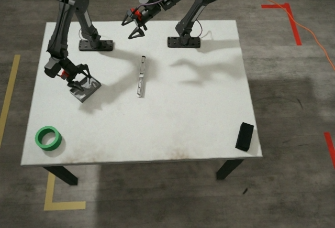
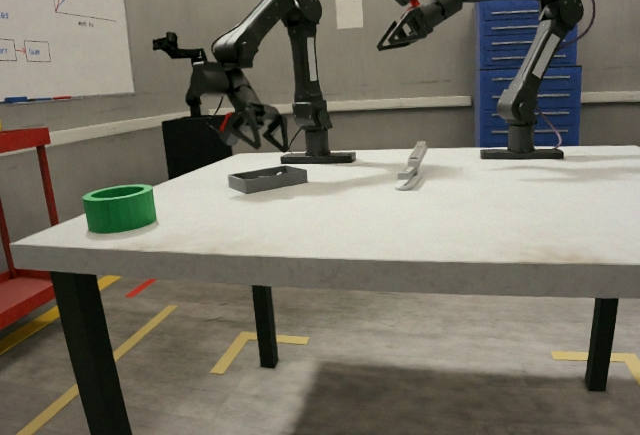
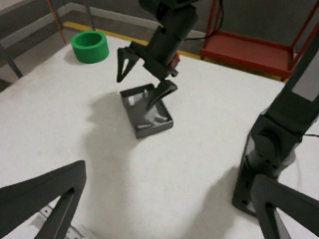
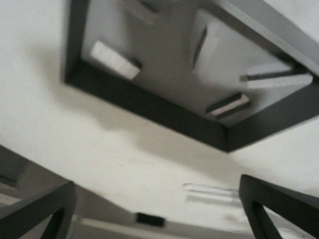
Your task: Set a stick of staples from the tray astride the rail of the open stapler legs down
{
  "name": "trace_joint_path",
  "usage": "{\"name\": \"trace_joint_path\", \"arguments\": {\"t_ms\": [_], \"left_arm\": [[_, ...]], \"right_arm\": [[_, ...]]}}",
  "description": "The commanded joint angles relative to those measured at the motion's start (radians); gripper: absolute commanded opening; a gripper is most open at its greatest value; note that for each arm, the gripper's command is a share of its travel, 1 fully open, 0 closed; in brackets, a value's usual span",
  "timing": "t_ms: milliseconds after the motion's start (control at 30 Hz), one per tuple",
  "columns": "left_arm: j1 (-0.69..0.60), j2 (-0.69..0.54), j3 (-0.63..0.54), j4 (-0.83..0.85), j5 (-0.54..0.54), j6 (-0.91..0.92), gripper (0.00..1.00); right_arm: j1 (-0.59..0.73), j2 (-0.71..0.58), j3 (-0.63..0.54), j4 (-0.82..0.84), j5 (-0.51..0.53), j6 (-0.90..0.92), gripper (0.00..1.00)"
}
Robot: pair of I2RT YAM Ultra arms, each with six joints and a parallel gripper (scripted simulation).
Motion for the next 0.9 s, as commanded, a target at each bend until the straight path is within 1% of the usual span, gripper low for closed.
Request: {"name": "trace_joint_path", "arguments": {"t_ms": [0, 200, 300, 367, 500, 867], "left_arm": [[-0.009, -0.028, -0.009, -0.005, -0.007, -0.001, 1.00], [-0.009, -0.028, -0.009, -0.005, -0.007, -0.001, 1.00], [-0.009, -0.028, -0.009, -0.005, -0.007, -0.001, 1.00], [-0.009, -0.028, -0.009, -0.005, -0.007, -0.001, 1.00], [-0.009, -0.028, -0.009, -0.005, -0.007, -0.001, 1.00], [-0.003, -0.019, 0.002, -0.005, -0.008, -0.001, 1.00]], "right_arm": [[-0.021, 0.019, -0.040, 0.103, -0.079, 0.211, 1.00], [-0.026, -0.001, -0.119, 0.230, -0.117, 0.414, 1.00], [-0.026, -0.006, -0.132, 0.248, -0.117, 0.436, 1.00], [-0.024, -0.024, -0.165, 0.293, -0.112, 0.483, 1.00], [-0.022, -0.037, -0.187, 0.297, -0.090, 0.483, 1.00], [-0.021, -0.039, -0.189, 0.301, -0.092, 0.487, 1.00]]}}
